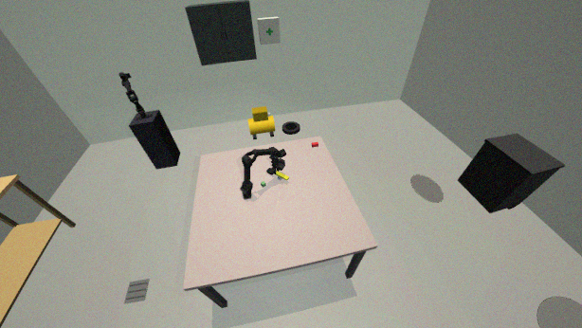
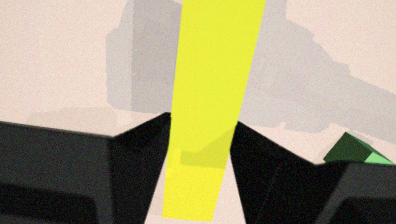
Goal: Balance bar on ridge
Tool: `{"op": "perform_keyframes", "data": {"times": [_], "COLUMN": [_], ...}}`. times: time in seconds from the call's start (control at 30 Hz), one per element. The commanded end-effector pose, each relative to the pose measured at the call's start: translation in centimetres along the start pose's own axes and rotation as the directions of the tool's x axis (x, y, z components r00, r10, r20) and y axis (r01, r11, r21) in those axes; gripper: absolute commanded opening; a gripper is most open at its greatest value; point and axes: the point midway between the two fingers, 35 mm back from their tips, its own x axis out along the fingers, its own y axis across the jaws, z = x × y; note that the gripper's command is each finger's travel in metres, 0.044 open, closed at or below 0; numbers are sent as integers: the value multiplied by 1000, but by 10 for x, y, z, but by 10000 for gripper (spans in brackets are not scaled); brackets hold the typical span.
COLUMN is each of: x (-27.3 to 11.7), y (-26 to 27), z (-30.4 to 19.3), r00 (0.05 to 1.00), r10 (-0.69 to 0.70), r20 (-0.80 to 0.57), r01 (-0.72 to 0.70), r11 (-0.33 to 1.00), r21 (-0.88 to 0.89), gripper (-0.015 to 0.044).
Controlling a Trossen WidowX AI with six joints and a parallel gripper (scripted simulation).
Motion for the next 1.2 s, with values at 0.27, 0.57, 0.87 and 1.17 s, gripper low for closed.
{"op": "perform_keyframes", "data": {"times": [0.27,0.57,0.87,1.17], "x": [0,0,0,0], "y": [0,0,0,0], "z": [0,0,0,0], "r00": [1000,1000,1000,1000], "r10": [0,0,0,0], "r20": [0,0,0,0], "r01": [0,0,0,0], "r11": [1000,1000,1000,1000], "r21": [0,0,0,0], "gripper": [157,167,168,170]}}
